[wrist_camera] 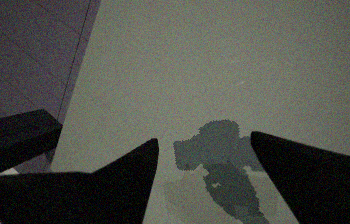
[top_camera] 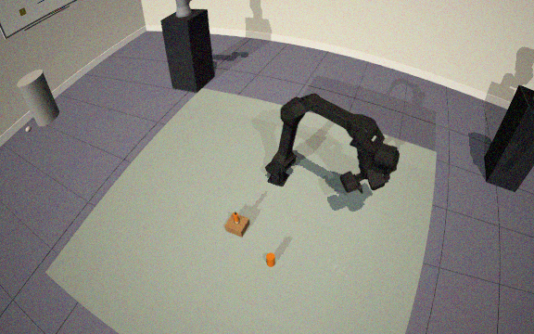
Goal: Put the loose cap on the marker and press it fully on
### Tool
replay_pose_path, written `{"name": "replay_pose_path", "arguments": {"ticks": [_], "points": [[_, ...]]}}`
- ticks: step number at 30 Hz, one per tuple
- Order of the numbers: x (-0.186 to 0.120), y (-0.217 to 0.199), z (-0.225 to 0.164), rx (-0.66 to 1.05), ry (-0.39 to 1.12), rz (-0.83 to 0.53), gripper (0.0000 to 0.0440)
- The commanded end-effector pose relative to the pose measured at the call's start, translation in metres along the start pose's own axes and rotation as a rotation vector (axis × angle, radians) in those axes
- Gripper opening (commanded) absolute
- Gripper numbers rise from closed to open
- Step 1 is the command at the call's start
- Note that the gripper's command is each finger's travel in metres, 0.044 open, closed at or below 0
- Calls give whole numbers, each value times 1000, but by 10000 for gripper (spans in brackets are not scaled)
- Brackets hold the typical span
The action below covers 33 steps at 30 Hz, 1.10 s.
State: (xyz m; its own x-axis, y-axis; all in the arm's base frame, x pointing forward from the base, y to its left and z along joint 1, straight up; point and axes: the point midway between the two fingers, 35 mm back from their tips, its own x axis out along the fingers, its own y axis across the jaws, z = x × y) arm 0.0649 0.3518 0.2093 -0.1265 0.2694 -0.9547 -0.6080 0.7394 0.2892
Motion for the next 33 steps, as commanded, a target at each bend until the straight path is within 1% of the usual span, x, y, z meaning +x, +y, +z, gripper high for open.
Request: {"name": "replay_pose_path", "arguments": {"ticks": [1, 33], "points": [[-1, -7, 9, 20, -5, -13, 332], [-7, -99, 75, 283, -16, -112, 332]]}}
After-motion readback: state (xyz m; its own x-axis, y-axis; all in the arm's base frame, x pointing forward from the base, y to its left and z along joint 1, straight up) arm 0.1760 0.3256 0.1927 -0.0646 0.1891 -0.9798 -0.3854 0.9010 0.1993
